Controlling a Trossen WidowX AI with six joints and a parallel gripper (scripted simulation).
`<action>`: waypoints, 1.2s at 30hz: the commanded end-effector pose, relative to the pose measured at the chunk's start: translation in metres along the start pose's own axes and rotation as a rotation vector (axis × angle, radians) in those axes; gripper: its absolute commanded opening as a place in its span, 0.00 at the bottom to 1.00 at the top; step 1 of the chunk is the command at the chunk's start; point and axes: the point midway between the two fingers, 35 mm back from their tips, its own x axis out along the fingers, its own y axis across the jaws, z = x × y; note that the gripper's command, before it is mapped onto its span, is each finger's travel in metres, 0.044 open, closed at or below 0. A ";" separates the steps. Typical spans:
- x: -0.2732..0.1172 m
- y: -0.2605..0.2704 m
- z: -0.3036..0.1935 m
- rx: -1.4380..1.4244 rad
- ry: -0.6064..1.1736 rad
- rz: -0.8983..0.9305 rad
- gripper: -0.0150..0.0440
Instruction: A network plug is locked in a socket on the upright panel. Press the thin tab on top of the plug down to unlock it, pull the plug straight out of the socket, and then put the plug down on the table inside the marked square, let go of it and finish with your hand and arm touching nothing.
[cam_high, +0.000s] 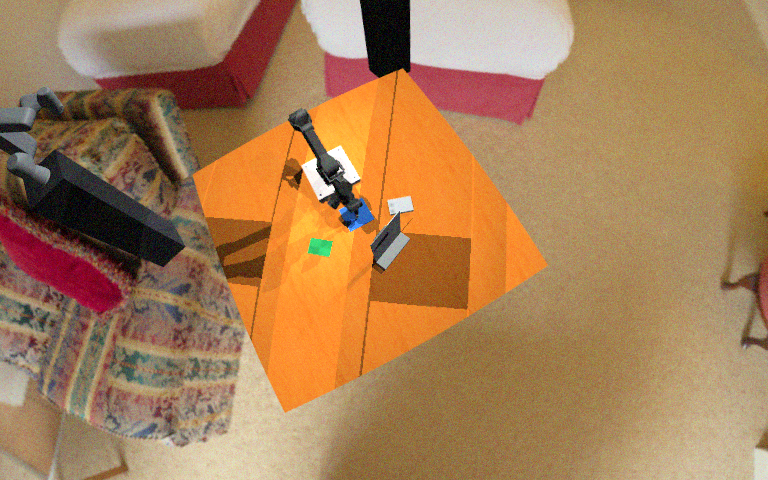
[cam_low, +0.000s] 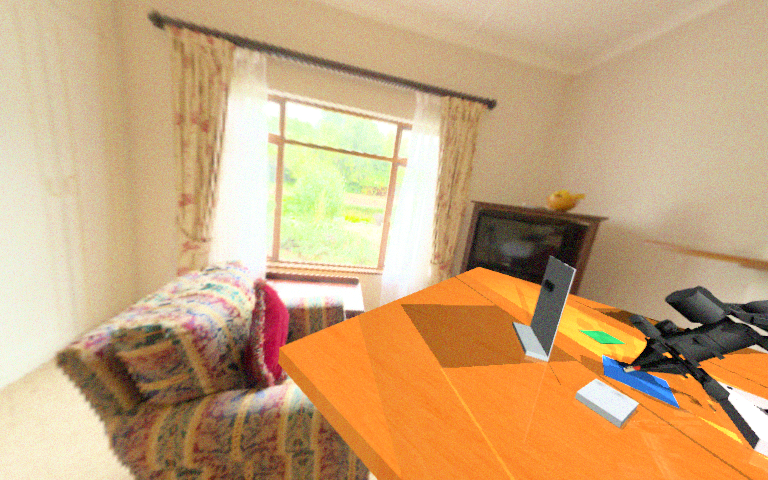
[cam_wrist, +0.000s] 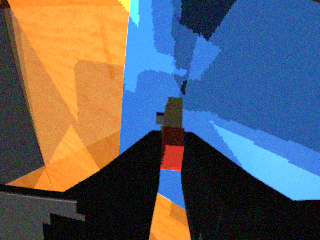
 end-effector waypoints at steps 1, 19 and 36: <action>0.002 -0.005 0.001 -0.005 -0.006 -0.014 0.25; 0.006 -0.003 -0.002 -0.004 -0.005 -0.014 0.25; 0.007 0.000 -0.005 -0.010 0.000 -0.005 0.25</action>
